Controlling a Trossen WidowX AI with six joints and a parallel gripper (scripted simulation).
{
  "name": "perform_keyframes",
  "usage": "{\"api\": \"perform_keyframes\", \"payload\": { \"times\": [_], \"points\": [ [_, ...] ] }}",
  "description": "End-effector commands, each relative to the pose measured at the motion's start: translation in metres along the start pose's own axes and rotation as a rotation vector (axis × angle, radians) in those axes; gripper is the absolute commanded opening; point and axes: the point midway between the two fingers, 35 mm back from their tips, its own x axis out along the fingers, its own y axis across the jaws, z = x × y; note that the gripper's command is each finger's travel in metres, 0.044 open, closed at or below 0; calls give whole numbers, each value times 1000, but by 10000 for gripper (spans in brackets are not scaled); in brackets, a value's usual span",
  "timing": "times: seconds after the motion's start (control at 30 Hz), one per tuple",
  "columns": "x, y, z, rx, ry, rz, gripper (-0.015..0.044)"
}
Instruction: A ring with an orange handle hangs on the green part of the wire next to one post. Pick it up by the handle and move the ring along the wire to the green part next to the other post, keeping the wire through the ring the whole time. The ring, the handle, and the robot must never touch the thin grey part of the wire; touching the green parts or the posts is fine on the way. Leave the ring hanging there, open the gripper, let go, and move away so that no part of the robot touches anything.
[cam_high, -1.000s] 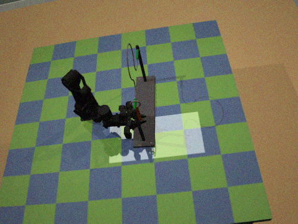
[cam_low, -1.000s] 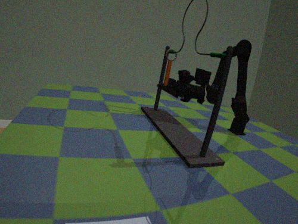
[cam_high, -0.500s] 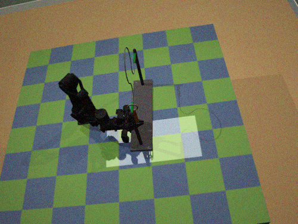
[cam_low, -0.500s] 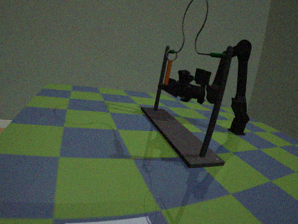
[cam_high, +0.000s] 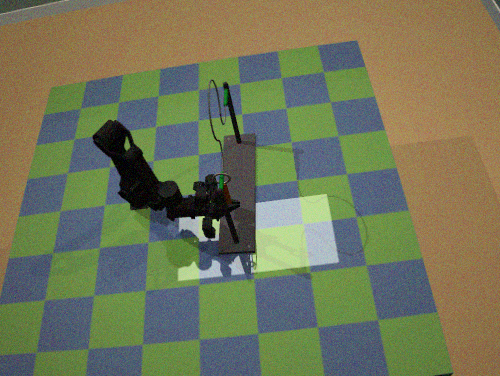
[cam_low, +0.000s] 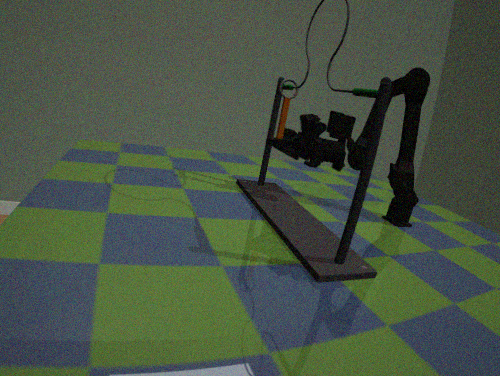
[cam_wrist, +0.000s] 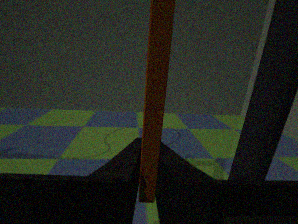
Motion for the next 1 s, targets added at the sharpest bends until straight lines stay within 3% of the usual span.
{"api": "perform_keyframes", "payload": {
  "times": [0.0, 0.97],
  "points": [
    [1, 0, 4, -3, -6, 4, -150],
    [1, 7, 4, -2, -6, 5, -150]
  ]
}}
